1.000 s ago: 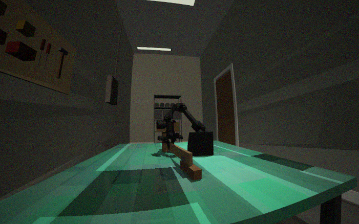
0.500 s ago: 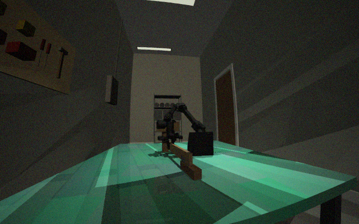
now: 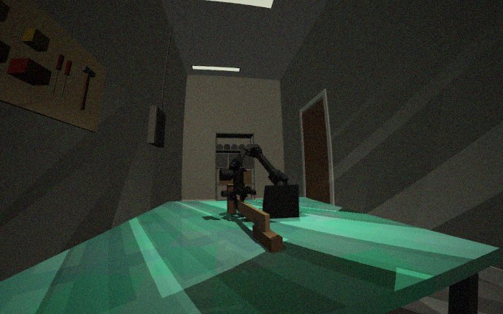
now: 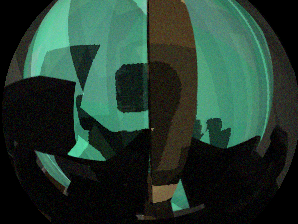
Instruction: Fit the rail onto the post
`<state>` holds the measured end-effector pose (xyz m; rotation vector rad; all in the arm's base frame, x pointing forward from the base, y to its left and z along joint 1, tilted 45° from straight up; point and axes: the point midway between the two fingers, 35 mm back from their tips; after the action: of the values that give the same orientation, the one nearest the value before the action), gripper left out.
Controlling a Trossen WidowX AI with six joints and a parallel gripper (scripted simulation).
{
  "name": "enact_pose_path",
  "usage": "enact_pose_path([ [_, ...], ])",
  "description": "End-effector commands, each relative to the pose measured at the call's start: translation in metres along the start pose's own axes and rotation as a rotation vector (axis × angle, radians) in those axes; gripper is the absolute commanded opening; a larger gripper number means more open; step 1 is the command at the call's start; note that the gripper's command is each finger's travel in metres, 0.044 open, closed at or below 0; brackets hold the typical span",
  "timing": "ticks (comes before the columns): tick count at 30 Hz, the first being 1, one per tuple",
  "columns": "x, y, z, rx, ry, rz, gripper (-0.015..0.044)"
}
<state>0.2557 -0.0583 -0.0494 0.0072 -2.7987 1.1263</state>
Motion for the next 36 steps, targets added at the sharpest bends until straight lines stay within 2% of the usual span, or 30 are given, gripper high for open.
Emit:
enact_pose_path([
  [1, -0.001, -0.001, -0.003, -0.004, -0.008, -0.003, 0.0],
  [36, -0.003, -0.012, -0.004, -0.003, -0.008, -0.003, 0.0],
])
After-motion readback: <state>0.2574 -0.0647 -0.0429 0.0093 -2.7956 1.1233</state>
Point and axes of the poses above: the point midway between the two fingers, 35 mm back from their tips, its own z axis out along the fingers, its own x axis across the jaws, y = z × x, and after that the axes turned 7 degrees about z, right-handed
